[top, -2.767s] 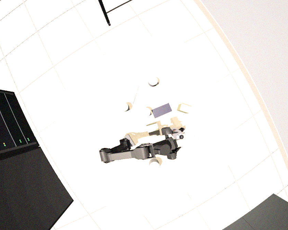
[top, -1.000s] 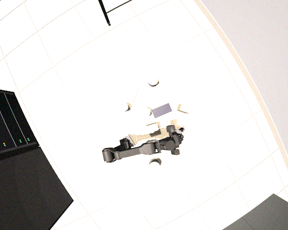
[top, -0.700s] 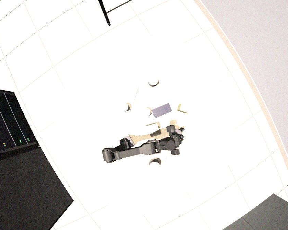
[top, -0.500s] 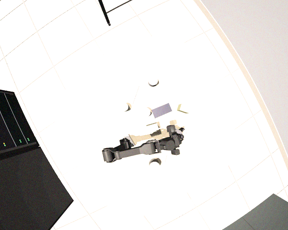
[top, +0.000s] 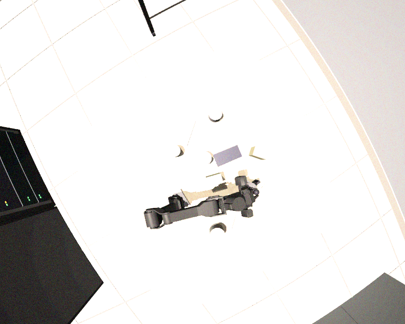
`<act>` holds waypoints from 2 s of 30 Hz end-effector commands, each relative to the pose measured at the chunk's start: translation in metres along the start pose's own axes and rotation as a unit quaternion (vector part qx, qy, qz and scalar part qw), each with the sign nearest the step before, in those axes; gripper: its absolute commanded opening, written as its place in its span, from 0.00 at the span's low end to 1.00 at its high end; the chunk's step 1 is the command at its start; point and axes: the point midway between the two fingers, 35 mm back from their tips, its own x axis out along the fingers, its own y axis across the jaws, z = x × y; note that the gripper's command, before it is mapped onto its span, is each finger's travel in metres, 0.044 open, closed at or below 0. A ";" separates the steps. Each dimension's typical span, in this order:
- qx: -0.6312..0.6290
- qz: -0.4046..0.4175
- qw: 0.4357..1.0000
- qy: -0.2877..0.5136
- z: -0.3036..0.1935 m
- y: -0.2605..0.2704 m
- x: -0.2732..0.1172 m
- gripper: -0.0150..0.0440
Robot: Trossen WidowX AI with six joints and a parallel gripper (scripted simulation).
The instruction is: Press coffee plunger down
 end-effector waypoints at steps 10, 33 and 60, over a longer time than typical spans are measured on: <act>0.001 -0.001 1.000 0.019 -0.031 0.000 0.017 0.45; 0.001 -0.001 1.000 0.019 -0.062 0.000 0.038 0.45; 0.001 -0.001 1.000 0.018 -0.069 0.001 0.053 0.45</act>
